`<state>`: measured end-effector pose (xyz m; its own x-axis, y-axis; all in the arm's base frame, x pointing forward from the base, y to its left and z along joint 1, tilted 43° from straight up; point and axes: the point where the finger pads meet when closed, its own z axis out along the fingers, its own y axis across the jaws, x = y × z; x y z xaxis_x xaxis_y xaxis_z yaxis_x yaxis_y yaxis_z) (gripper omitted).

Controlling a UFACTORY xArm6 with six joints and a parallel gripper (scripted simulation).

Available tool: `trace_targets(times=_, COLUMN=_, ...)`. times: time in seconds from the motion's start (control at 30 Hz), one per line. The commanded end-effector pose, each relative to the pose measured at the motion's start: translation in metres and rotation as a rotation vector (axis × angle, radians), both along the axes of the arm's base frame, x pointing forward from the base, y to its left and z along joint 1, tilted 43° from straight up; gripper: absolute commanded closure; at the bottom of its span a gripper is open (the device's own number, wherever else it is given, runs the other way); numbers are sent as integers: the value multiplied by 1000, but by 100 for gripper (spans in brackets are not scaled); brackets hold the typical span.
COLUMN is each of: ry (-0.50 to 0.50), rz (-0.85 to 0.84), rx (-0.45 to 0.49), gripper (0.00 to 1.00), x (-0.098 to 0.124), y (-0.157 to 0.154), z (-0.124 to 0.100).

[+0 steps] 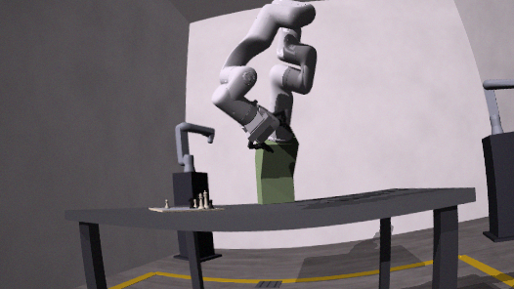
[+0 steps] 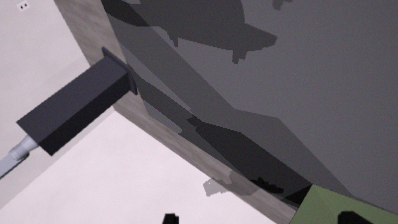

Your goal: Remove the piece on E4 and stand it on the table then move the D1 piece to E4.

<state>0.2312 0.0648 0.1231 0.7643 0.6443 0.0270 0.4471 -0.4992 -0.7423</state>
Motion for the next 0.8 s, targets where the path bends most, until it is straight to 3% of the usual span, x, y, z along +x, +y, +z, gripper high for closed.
trace_targets(times=0.0, ry=-133, rz=184, rx=24, gripper=0, x=14, y=-13, z=-7)
trace_targets(times=0.13, ry=-239, rz=354, rx=42, gripper=0, x=29, y=-25, z=-12)
trace_targets(times=0.2, ry=-239, rz=355, rx=42, gripper=0, x=29, y=-25, z=-12)
trace_targets(times=0.3, ry=-342, rz=541, rx=65, gripper=0, x=47, y=-36, z=-17)
trace_targets(times=0.37, ry=-343, rz=541, rx=65, gripper=0, x=47, y=-36, z=-17)
trace_targets(times=0.47, ry=-434, rz=732, rx=92, gripper=0, x=66, y=-46, z=-20)
trace_targets(times=0.53, ry=-434, rz=732, rx=92, gripper=0, x=66, y=-46, z=-20)
trace_targets(times=0.57, ry=-484, rz=845, rx=109, gripper=0, x=77, y=-51, z=-22)
trace_targets(times=0.63, ry=-484, rz=845, rx=109, gripper=0, x=77, y=-51, z=-22)
trace_targets(times=0.67, ry=-526, rz=951, rx=127, gripper=0, x=88, y=-55, z=-23)
trace_targets(times=0.77, ry=-565, rz=1059, rx=146, gripper=0, x=99, y=-59, z=-24)
